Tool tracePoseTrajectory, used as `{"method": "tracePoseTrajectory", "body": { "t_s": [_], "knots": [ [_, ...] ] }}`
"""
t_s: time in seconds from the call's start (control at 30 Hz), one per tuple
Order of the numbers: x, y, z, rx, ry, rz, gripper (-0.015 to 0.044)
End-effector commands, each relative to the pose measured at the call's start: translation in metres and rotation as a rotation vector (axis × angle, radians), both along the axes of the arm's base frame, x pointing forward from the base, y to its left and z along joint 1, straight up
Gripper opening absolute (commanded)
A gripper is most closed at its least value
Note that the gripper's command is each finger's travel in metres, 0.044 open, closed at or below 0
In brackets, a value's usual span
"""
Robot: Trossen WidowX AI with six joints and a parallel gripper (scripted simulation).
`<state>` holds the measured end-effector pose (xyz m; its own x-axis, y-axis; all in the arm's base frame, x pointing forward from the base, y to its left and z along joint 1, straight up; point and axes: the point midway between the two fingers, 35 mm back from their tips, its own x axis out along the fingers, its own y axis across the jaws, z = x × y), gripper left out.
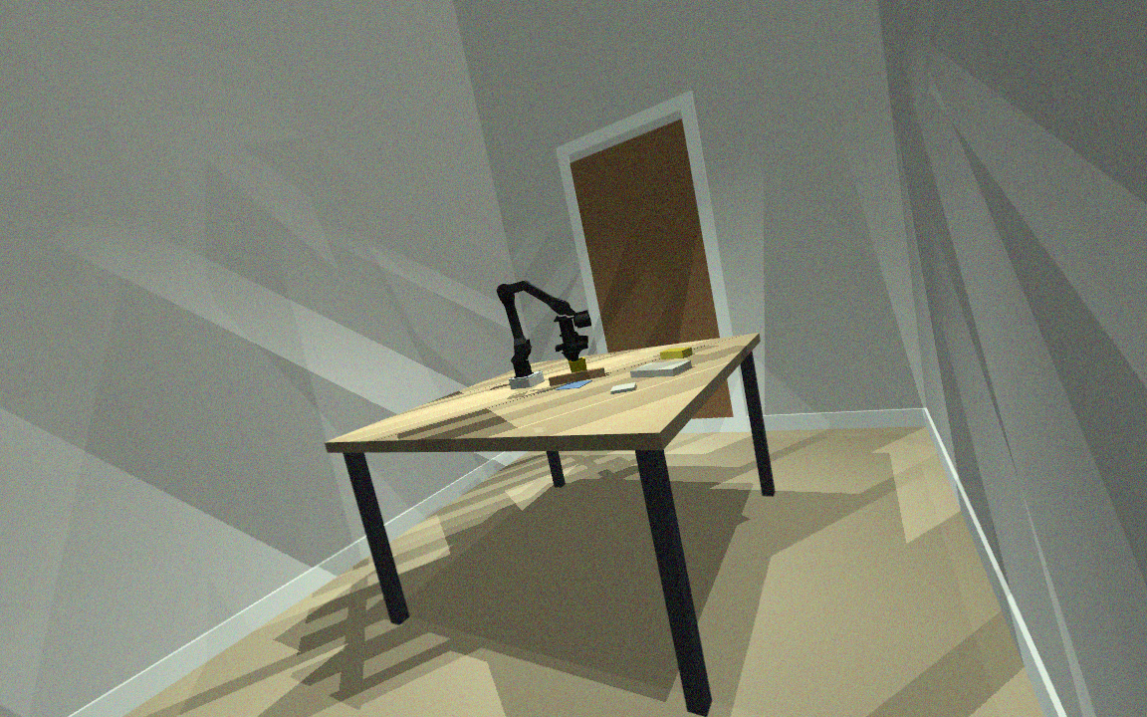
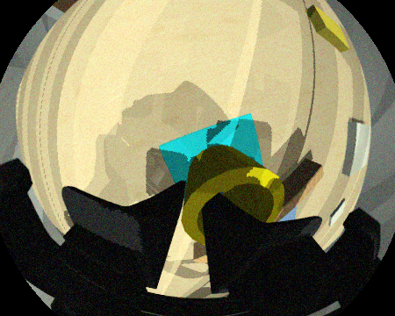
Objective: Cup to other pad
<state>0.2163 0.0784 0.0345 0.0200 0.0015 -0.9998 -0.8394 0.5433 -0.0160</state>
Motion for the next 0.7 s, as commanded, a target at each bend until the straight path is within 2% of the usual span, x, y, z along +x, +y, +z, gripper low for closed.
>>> {"method": "tracePoseTrajectory", "body": {
  "t_s": [0.0, 0.67],
  "knots": [
    [0.000, 0.000, 0.000, -0.001, 0.000, 0.000, 0.0146],
    [0.001, 0.000, 0.019, 0.002, 0.000, -0.002, 0.0146]
  ]
}}
